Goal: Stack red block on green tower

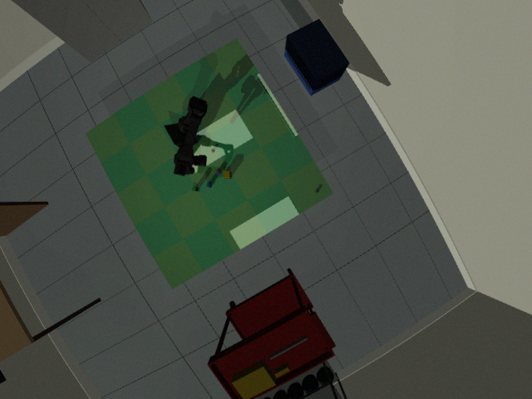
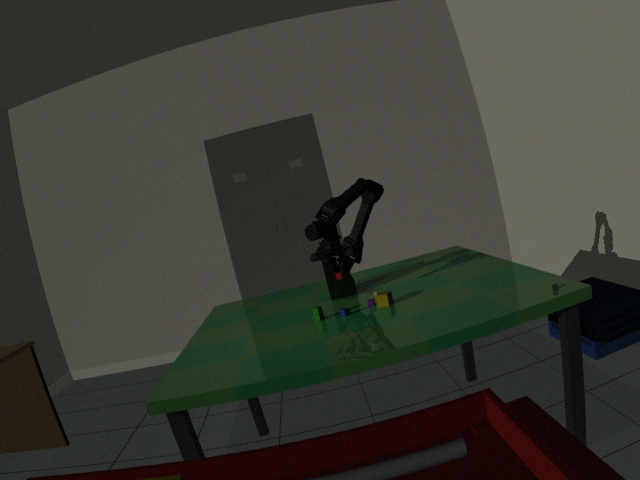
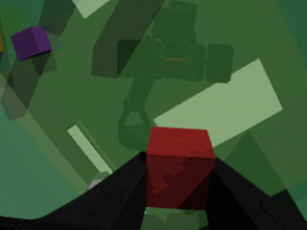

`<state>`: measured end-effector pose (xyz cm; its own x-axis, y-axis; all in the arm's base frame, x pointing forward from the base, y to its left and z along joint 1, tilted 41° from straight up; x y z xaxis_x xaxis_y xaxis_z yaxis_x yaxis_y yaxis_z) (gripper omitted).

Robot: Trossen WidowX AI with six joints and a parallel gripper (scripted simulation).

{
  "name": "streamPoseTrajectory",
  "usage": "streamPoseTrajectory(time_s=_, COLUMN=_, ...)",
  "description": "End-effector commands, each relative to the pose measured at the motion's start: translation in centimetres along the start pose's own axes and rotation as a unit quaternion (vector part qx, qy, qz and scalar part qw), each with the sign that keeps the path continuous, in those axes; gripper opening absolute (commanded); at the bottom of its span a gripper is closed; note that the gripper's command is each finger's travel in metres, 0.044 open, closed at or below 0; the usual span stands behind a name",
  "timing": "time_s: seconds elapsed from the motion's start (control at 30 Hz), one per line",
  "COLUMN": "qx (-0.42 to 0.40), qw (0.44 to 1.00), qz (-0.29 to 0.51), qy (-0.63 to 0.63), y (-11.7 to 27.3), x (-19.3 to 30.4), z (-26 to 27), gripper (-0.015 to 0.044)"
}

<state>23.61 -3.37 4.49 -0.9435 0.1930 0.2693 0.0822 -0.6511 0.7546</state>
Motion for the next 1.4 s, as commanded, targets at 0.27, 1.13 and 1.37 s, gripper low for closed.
streamPoseTrajectory(time_s=0.27, qx=0.003, qw=1.0, qz=0.0, qy=0.004, y=1.3, x=-0.3, z=0.0, gripper=0.0)
streamPoseTrajectory(time_s=1.13, qx=0.004, qw=1.0, qz=-0.003, qy=0.006, y=2.5, x=-10.1, z=-2.2, gripper=0.0)
streamPoseTrajectory(time_s=1.37, qx=0.004, qw=1.0, qz=-0.004, qy=0.006, y=2.3, x=-12.6, z=-3.1, gripper=0.0)
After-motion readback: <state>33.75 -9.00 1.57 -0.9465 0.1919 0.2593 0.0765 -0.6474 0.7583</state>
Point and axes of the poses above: the point midway between the two fingers, 35 mm back from their tips, its own y axis back along the fingers, its own z axis across the jaws, x = y × z, the point moved 2 cm from there along y, back along the fingers, and after that the axes turned 9 degrees about y, right-handed, at the moved point
